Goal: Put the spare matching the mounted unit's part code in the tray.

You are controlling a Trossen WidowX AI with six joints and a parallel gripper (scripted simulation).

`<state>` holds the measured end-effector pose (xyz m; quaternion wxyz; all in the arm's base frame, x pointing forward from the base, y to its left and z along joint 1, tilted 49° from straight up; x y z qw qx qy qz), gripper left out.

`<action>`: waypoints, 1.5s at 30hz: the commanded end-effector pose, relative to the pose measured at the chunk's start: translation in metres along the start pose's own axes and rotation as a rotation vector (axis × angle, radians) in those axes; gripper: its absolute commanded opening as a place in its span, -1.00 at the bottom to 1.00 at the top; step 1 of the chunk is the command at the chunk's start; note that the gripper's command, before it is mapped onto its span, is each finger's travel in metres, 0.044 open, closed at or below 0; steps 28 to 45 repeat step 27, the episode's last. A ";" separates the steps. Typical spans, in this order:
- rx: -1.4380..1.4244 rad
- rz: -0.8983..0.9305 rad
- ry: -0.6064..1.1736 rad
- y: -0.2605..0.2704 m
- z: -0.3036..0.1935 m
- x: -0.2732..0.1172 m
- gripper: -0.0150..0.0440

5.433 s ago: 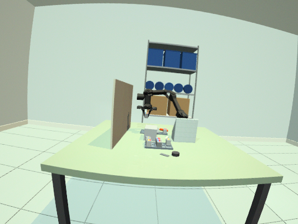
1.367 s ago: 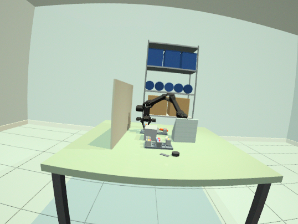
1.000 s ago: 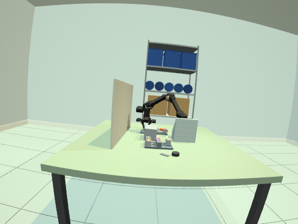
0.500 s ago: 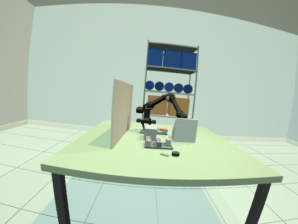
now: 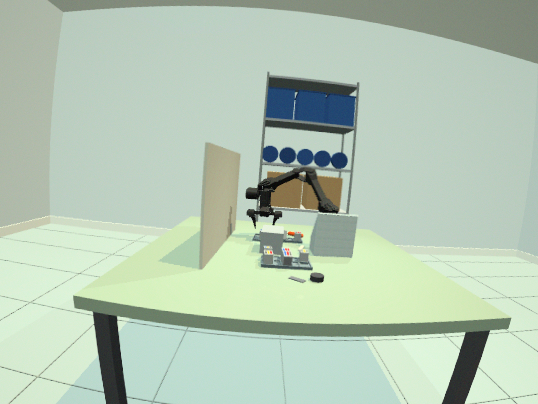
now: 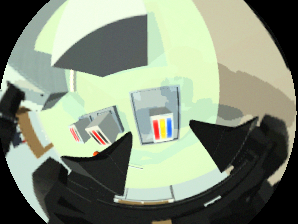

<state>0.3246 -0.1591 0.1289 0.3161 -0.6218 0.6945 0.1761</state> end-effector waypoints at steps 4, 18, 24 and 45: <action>0.003 -0.021 0.004 0.002 -0.002 -0.077 1.00; 0.000 -0.036 -0.005 -0.001 0.001 -0.074 1.00; 0.000 -0.036 -0.005 -0.001 0.001 -0.074 1.00; 0.000 -0.036 -0.005 -0.001 0.001 -0.074 1.00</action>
Point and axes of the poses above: the point midway between the two fingers, 35 mm back from their tips, its own x axis out along the fingers, its own y axis across the jaws, z = x × y, the point moved 1 cm from there along -x, back along the fingers, and after that the axes turned 7 degrees about x, right-handed, at the moved point
